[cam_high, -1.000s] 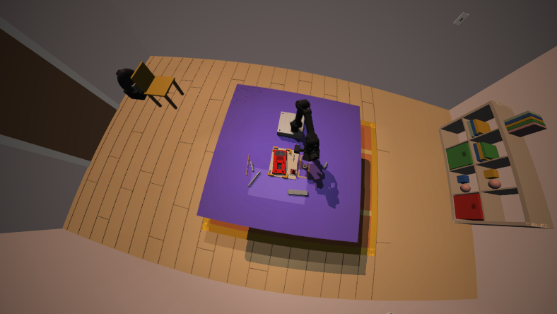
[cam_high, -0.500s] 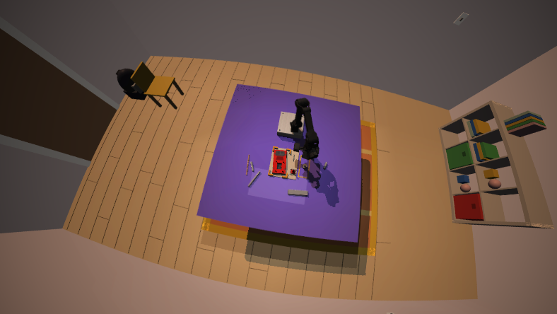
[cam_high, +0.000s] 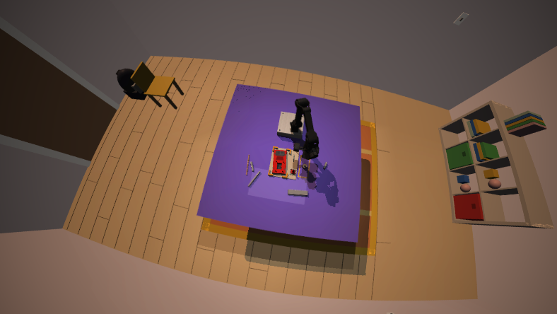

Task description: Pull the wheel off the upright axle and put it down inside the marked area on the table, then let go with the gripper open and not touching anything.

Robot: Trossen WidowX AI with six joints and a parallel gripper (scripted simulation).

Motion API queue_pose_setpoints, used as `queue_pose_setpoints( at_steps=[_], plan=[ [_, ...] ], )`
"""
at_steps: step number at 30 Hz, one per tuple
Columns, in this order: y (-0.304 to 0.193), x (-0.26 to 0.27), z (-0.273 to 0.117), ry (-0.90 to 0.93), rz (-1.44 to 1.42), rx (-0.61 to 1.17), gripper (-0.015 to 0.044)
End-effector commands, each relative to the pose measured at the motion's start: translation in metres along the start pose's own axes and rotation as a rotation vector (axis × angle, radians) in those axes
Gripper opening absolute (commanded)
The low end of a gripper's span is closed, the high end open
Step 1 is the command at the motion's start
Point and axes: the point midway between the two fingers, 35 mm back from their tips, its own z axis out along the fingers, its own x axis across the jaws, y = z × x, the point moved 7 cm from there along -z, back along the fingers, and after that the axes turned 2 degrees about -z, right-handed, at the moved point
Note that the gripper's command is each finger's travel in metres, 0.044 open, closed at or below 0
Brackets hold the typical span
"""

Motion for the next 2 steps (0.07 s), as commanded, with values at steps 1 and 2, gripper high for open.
queue_pose_setpoints(
  at_steps=[1, 2],
  plan=[
    [-0.0009, 0.0, 0.0003, 0.002, 0.006, 0.005, 0.044],
    [-0.0009, 0.0, 0.0003, 0.002, 0.006, 0.005, 0.044]
  ],
)
